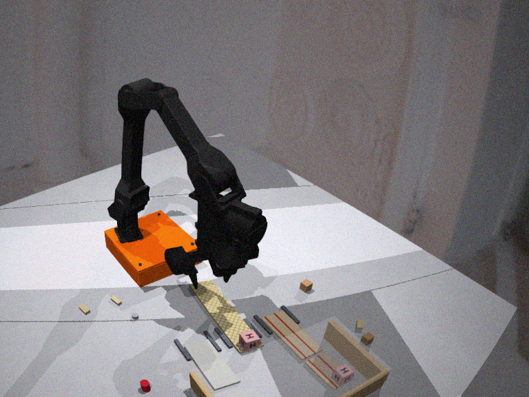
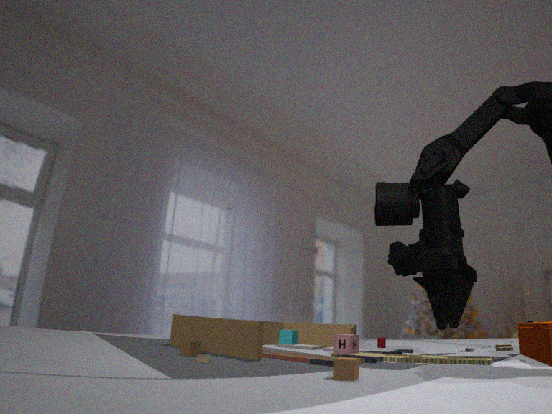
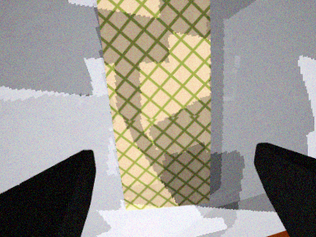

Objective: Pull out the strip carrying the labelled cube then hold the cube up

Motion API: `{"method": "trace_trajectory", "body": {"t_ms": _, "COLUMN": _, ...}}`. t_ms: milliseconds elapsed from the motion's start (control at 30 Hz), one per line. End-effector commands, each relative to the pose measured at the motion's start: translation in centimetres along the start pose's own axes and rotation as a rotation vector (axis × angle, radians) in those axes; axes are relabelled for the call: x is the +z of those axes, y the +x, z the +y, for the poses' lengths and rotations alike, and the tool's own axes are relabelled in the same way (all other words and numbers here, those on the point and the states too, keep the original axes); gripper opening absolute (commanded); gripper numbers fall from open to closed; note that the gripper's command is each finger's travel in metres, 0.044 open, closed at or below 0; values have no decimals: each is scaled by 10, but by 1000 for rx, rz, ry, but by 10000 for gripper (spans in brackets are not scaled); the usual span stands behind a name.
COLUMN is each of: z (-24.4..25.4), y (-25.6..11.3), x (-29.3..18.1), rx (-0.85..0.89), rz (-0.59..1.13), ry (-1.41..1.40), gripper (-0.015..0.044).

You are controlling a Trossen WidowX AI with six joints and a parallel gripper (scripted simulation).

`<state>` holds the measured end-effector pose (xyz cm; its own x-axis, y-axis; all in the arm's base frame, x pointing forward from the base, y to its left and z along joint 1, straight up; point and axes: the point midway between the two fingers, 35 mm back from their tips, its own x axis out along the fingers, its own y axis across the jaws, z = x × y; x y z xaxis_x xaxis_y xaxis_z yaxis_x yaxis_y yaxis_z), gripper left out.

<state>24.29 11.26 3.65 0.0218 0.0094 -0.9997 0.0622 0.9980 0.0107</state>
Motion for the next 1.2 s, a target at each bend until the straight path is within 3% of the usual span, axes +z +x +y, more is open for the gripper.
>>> {"method": "trace_trajectory", "body": {"t_ms": 0, "z": 1, "y": -2, "x": 15, "rx": 3, "rz": -4, "ry": -2, "gripper": 420}}
{"method": "trace_trajectory", "body": {"t_ms": 33, "z": 1, "y": -3, "x": 19, "rx": 3, "rz": -4, "ry": -2, "gripper": 440}}
{"method": "trace_trajectory", "body": {"t_ms": 1167, "z": 7, "y": -20, "x": 146, "rx": 4, "rz": -16, "ry": -2, "gripper": 440}}
